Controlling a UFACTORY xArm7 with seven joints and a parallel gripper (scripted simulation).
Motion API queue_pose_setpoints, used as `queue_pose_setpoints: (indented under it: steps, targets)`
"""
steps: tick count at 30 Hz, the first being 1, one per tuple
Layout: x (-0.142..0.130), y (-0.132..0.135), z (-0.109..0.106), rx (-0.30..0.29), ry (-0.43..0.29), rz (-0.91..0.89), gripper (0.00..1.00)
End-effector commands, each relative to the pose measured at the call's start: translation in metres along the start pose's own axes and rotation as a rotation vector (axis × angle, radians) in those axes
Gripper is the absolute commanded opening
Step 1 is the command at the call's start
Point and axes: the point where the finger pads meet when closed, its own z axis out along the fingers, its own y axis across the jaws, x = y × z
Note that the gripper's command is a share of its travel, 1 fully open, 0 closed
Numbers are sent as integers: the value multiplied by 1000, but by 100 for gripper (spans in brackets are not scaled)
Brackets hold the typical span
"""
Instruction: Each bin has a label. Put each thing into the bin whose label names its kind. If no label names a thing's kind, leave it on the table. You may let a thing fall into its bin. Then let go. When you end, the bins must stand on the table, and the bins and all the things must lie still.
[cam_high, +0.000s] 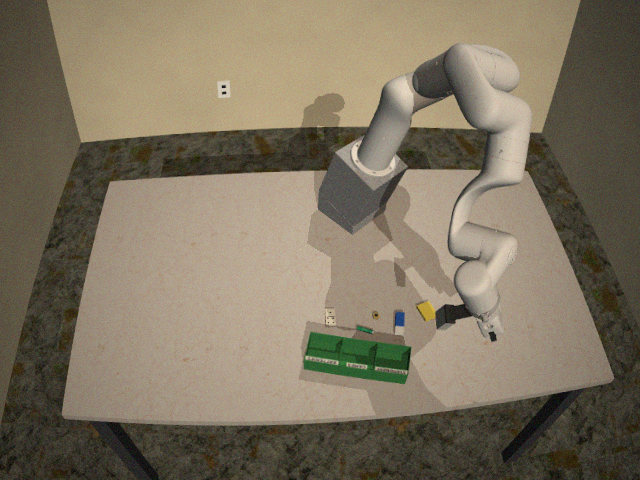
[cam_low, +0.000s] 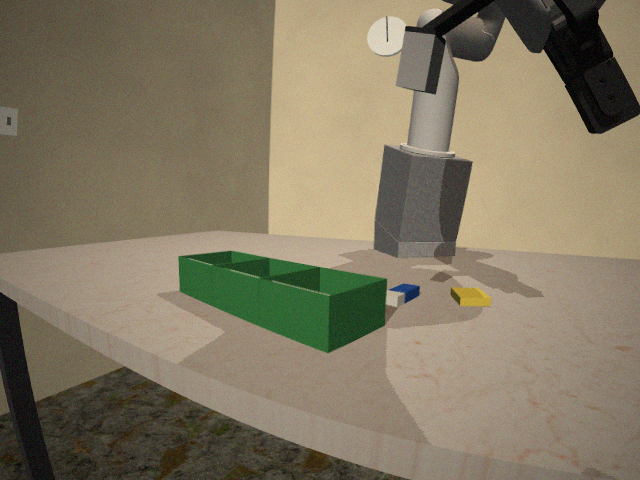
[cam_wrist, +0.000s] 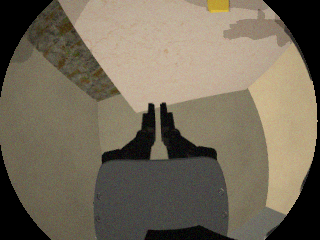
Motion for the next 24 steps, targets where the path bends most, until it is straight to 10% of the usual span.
queue_pose_setpoints:
  steps: [1,24]
  targets:
    - [8,2,-6,23,14,-53,7]
    - [92,44,-48,32,224,-604,7]
